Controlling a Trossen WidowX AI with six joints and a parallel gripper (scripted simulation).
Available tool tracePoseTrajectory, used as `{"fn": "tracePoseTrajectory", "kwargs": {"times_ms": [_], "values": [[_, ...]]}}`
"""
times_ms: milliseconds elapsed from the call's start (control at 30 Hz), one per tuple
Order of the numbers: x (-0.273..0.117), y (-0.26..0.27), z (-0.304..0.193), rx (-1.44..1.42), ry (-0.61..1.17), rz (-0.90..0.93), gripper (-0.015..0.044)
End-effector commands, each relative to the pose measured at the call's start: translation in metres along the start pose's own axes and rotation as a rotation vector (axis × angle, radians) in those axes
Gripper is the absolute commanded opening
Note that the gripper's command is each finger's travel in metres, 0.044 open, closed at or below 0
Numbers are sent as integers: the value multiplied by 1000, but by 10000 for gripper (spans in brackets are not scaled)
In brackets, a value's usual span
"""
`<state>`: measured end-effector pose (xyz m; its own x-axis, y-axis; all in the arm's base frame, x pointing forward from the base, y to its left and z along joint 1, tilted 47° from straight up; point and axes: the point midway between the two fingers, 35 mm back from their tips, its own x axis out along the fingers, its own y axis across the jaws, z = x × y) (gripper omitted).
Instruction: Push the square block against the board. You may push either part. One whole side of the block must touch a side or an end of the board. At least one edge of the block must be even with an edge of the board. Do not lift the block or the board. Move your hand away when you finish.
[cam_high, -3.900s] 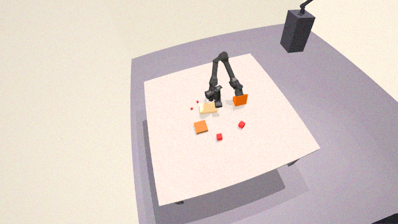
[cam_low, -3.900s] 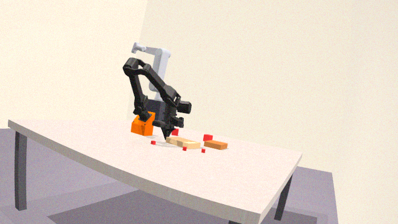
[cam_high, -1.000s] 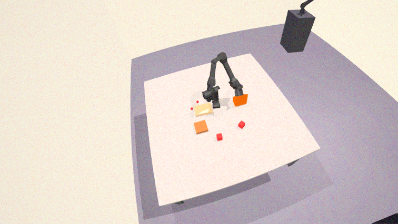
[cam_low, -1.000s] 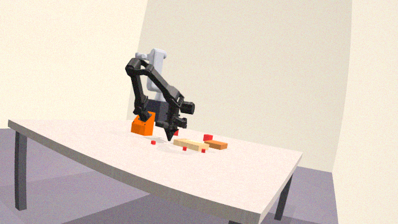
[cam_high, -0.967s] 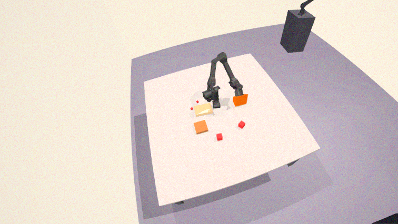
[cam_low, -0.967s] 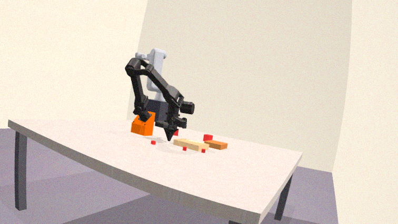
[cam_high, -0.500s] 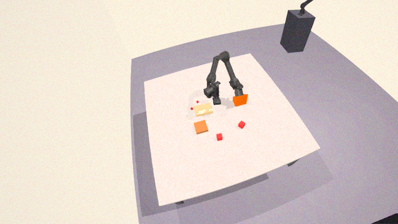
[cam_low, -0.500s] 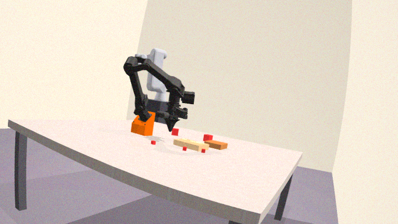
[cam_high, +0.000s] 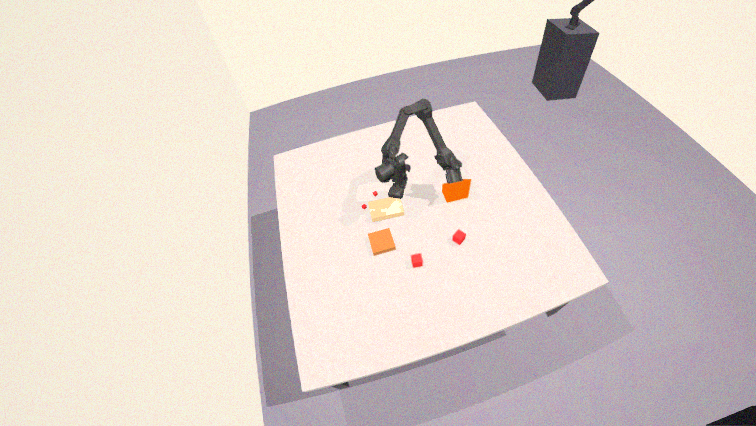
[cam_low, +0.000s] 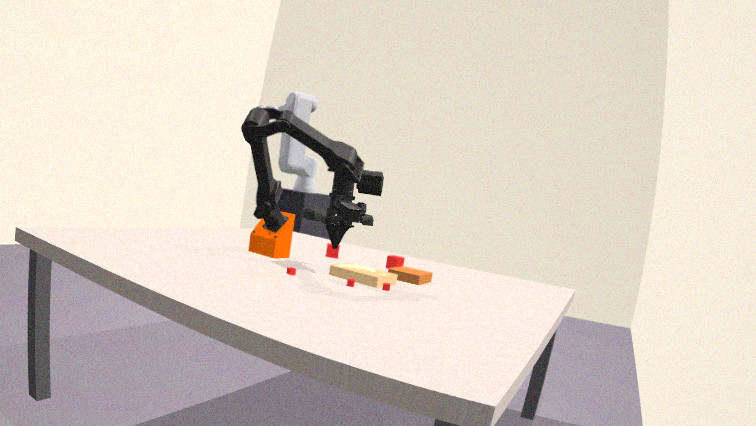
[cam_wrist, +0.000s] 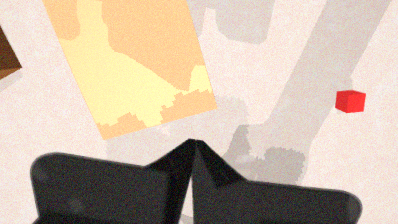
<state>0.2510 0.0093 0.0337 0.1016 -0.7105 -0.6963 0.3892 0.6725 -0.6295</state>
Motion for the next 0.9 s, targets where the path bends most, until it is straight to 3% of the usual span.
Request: {"fn": "tracePoseTrajectory", "kwargs": {"times_ms": [0,867], "values": [[-1,3,15,117,0,-5,0],[5,16,129,1010,-11,-6,0]]}}
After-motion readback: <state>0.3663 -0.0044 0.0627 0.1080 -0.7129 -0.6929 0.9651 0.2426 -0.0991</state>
